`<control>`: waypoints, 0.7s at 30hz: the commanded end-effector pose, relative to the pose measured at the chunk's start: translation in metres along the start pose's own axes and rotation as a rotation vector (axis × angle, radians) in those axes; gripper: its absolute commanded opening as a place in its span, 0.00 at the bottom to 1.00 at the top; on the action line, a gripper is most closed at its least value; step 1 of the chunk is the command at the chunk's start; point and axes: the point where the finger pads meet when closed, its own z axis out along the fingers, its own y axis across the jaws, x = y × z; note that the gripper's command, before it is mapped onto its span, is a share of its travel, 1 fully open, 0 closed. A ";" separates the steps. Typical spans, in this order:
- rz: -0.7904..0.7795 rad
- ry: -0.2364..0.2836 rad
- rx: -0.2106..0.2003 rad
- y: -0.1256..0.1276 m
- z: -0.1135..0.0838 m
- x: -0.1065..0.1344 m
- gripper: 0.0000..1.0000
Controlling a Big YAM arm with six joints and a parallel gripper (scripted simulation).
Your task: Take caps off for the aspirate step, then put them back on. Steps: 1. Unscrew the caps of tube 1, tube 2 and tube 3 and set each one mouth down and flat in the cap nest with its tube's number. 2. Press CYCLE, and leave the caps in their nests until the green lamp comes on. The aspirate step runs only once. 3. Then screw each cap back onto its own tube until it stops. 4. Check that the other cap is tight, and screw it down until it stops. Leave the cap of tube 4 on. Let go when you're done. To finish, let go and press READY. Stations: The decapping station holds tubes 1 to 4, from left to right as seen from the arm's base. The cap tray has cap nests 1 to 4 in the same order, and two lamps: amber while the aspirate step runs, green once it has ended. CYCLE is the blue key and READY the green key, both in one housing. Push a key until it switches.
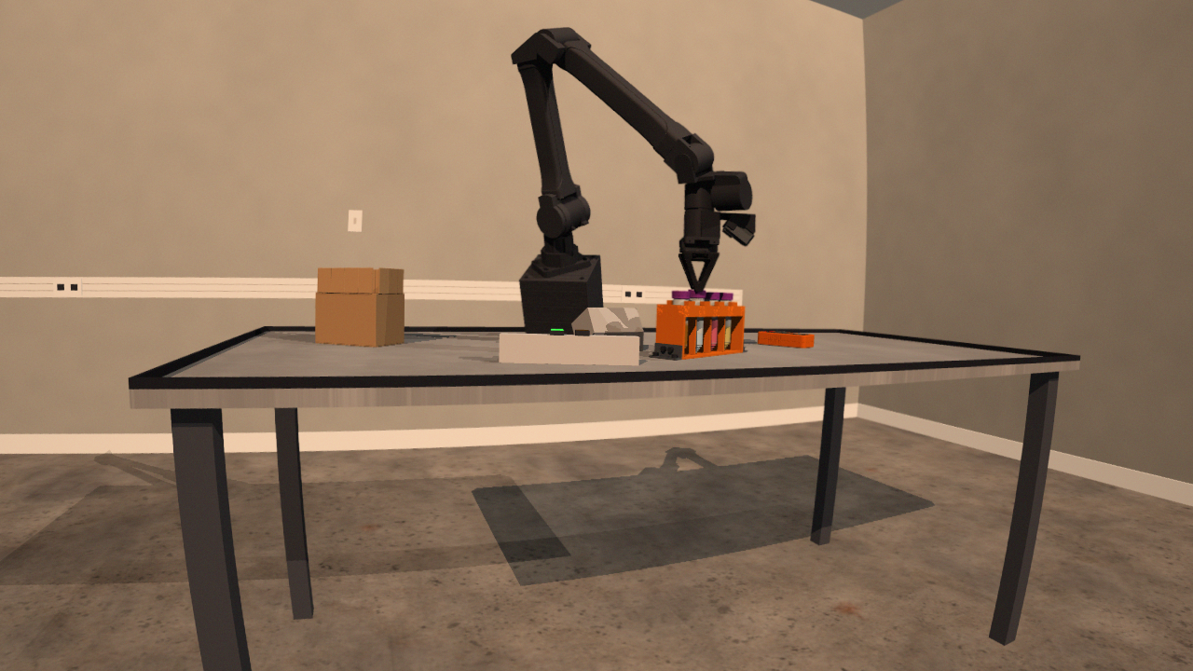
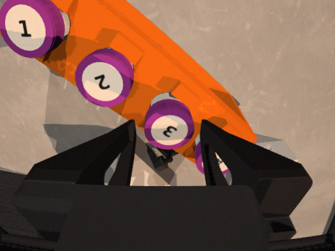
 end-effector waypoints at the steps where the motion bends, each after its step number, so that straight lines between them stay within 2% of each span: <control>1: 0.007 -0.019 0.013 -0.009 -0.005 -0.007 0.49; 15: 0.007 -0.019 0.013 -0.009 -0.005 -0.007 0.49; 16: 0.066 -0.003 0.003 -0.007 0.005 -0.001 0.49; 19: 0.104 0.001 0.000 -0.005 0.007 0.000 0.49; 21: 0.183 0.003 -0.001 -0.004 0.009 0.001 0.49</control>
